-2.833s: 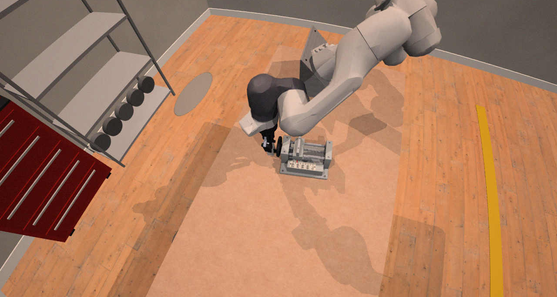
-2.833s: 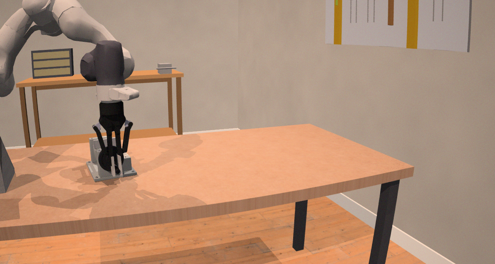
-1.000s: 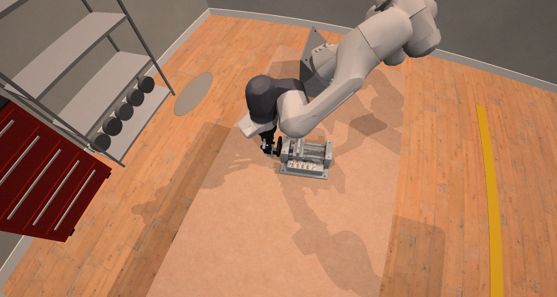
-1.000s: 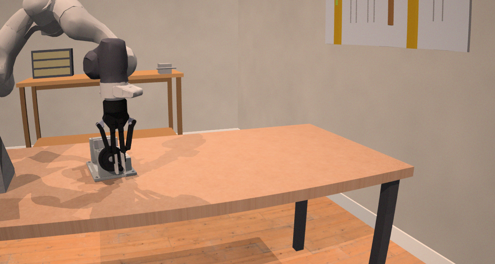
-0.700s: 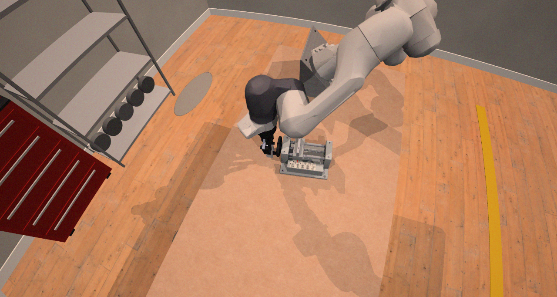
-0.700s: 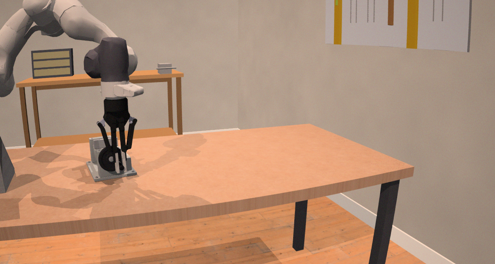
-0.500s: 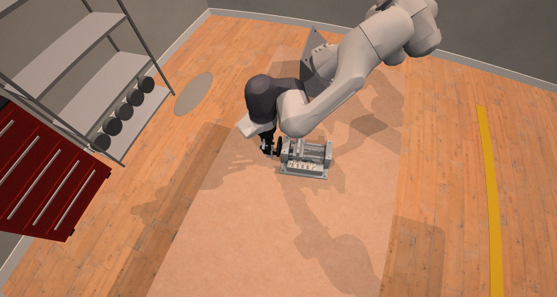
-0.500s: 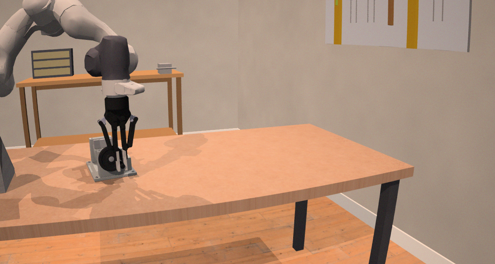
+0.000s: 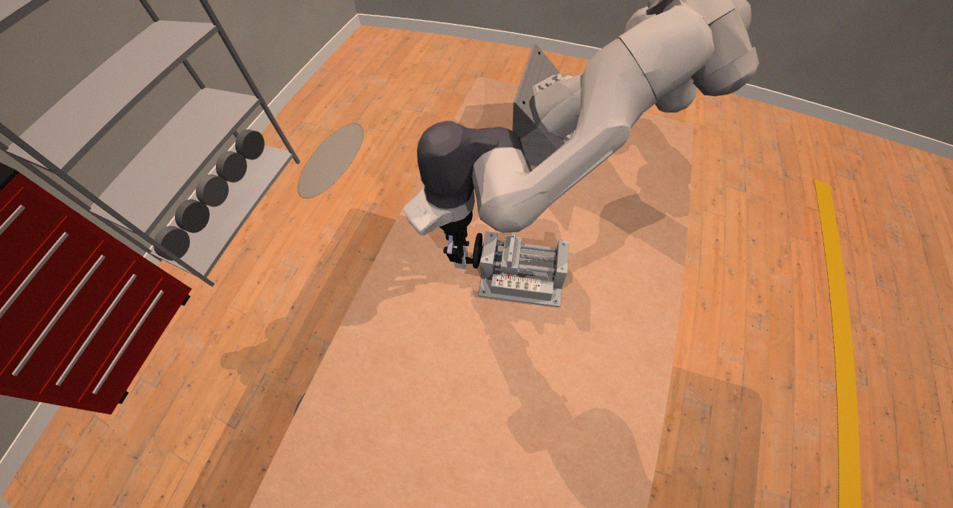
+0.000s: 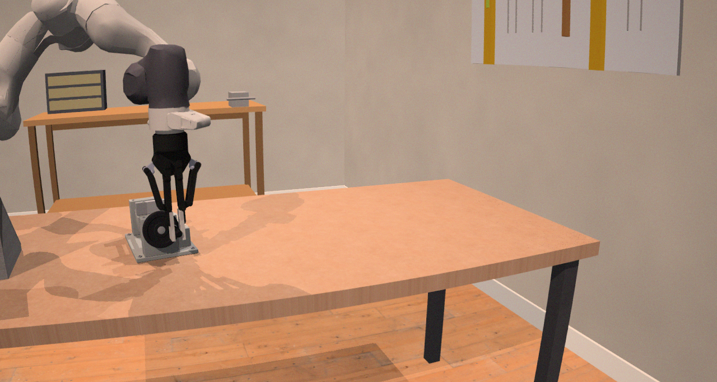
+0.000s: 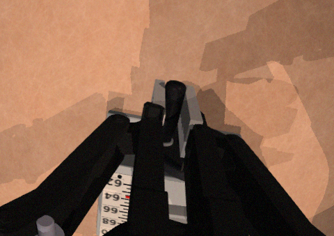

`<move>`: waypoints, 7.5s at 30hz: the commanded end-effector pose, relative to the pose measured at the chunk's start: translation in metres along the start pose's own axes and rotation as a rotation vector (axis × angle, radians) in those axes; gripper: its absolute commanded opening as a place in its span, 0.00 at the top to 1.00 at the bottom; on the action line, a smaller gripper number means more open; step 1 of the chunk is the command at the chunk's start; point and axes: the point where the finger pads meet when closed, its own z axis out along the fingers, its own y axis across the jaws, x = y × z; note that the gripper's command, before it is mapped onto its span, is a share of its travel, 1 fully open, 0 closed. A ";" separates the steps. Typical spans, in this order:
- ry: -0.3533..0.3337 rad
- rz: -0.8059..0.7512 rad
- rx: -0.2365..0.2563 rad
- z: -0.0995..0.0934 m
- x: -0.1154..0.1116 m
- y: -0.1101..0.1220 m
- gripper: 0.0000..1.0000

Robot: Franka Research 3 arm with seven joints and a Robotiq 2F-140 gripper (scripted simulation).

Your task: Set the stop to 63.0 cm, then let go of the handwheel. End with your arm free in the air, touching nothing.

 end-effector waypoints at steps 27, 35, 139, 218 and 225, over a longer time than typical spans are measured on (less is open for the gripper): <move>-0.003 0.002 -0.002 -0.024 0.000 0.014 0.96; -0.003 0.002 -0.002 -0.027 0.000 0.020 0.96; -0.003 0.002 -0.002 0.025 0.000 0.012 0.96; -0.003 0.002 -0.002 0.024 0.000 0.049 0.96; -0.003 0.002 -0.002 0.030 0.000 0.038 0.96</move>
